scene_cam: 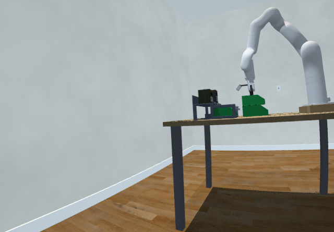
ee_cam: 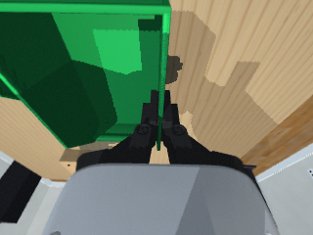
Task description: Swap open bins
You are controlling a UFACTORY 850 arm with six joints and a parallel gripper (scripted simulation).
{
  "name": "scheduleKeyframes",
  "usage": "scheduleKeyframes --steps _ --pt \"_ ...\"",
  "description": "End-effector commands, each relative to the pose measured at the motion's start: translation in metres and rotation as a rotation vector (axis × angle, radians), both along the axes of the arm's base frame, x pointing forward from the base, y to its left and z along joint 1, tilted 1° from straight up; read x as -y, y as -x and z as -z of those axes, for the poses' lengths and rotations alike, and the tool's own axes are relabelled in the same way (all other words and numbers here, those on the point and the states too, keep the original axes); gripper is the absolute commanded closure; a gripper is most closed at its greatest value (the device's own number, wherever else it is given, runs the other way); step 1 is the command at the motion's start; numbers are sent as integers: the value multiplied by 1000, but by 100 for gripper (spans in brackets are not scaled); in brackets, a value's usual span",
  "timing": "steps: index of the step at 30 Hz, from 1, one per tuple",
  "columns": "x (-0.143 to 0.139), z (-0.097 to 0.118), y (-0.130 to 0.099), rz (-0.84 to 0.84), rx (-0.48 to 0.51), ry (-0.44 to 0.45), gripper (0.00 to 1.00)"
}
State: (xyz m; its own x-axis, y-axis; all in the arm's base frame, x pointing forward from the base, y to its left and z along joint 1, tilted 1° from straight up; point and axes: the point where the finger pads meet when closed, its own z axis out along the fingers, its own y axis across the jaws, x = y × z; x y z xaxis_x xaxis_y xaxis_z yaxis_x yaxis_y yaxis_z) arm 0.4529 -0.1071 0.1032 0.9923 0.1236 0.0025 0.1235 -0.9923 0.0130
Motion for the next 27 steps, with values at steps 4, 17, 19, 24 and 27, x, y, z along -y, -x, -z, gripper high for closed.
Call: scheduleKeyframes --steps 4,17,19,24,27 --pt "0 12 -1 0 2 0 100" --pt "1 45 -1 0 2 0 100" --pt "1 51 -1 0 2 0 100" --pt "2 63 -1 0 2 0 100" --pt "2 67 -1 0 2 0 100"
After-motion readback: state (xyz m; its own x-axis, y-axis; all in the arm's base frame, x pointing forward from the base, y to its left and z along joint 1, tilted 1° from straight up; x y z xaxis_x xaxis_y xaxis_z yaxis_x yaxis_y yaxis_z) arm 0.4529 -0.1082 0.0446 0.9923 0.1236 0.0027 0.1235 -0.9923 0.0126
